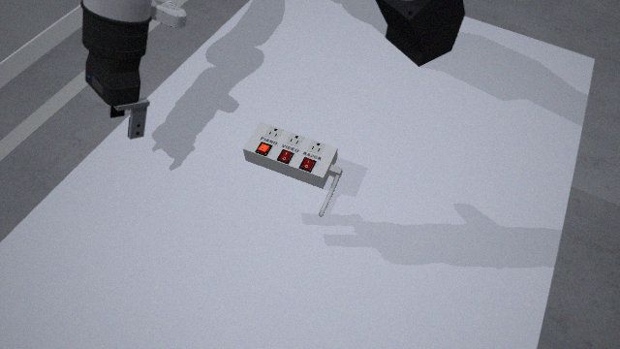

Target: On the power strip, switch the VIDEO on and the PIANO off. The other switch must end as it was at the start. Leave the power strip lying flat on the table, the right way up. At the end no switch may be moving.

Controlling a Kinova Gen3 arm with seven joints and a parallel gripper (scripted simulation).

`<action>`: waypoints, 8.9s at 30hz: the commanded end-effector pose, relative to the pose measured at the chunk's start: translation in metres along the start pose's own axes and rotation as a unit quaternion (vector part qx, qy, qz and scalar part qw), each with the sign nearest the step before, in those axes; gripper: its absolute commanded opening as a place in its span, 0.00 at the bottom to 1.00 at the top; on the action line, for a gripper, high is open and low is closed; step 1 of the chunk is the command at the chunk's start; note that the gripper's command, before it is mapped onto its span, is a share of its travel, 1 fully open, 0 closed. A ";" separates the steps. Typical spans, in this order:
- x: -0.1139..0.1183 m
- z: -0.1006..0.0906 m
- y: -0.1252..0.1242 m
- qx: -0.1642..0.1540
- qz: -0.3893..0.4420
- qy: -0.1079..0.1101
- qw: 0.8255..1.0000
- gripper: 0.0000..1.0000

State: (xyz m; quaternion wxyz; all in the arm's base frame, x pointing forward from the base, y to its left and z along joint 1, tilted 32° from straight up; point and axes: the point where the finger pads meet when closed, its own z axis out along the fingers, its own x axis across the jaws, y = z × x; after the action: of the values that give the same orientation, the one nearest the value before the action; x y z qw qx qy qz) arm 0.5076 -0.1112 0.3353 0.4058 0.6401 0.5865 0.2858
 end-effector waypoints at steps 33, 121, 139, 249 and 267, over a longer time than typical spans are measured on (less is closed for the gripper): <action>0.026 0.000 -0.027 0.036 -0.004 0.003 0.999 1.00; 0.085 -0.011 -0.114 0.140 -0.005 0.007 0.990 1.00; 0.098 -0.016 -0.135 0.165 -0.004 0.008 0.986 1.00; 0.124 -0.028 -0.184 0.221 -0.003 0.008 0.975 1.00; 0.124 -0.028 -0.184 0.221 -0.003 0.008 0.975 1.00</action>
State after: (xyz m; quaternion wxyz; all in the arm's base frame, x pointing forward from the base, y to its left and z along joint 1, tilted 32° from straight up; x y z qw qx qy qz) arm 0.4066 0.0129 0.1784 0.2505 0.7100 0.6403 0.1523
